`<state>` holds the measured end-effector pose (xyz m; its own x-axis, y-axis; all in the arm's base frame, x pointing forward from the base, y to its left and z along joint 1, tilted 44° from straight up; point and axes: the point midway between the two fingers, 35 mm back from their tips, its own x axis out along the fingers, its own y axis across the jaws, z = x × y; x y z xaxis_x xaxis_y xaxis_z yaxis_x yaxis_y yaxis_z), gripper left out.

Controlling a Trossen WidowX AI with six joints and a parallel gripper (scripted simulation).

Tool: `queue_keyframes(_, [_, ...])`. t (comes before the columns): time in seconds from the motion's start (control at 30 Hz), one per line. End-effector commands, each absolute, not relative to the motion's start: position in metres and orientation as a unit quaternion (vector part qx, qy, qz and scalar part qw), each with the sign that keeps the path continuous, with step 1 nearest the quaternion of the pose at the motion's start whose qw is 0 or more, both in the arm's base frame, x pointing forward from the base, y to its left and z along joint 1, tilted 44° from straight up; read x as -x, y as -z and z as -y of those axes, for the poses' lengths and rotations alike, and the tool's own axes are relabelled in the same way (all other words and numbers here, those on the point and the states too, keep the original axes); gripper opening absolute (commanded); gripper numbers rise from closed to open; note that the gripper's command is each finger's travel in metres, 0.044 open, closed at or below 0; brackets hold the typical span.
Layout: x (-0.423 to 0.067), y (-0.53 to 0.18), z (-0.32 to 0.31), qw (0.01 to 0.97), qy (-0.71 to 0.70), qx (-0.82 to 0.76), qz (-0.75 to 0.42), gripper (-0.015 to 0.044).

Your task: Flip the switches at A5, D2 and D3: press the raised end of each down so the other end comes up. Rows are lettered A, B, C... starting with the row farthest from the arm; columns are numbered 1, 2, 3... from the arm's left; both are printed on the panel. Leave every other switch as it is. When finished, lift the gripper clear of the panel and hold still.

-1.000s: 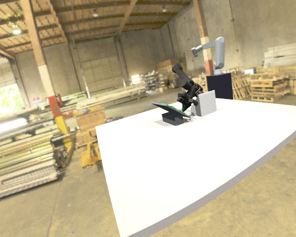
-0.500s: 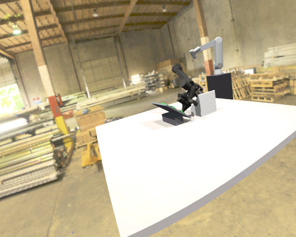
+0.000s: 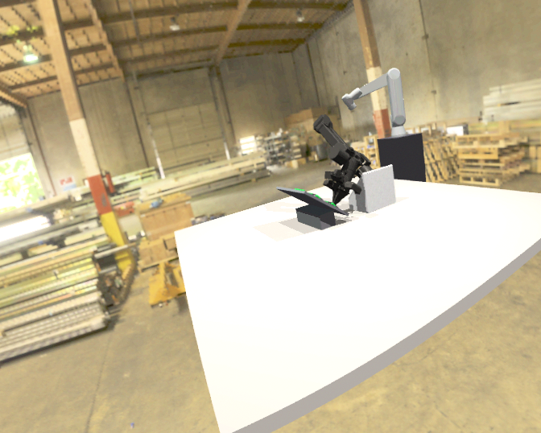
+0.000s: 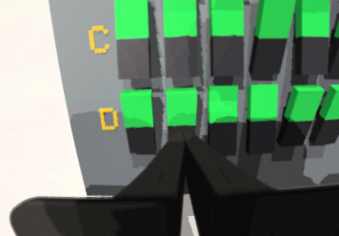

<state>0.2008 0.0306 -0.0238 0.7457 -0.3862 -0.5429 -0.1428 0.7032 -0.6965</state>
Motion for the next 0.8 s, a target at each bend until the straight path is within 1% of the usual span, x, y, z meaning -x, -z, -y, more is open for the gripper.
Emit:
queue_keyframes(0.0, [-0.198, 0.024, -0.034, 0.854, 0.069, 0.376, -0.353, 0.0000])
queue_keyframes(0.17, [-0.178, 0.018, -0.051, 0.850, 0.063, 0.370, -0.370, 0.0000])
queue_keyframes(0.37, [-0.154, -0.011, -0.058, 0.849, 0.073, 0.377, -0.364, 0.0000])
queue_keyframes(0.77, [-0.154, -0.013, -0.058, 0.849, 0.073, 0.377, -0.363, 0.0000])
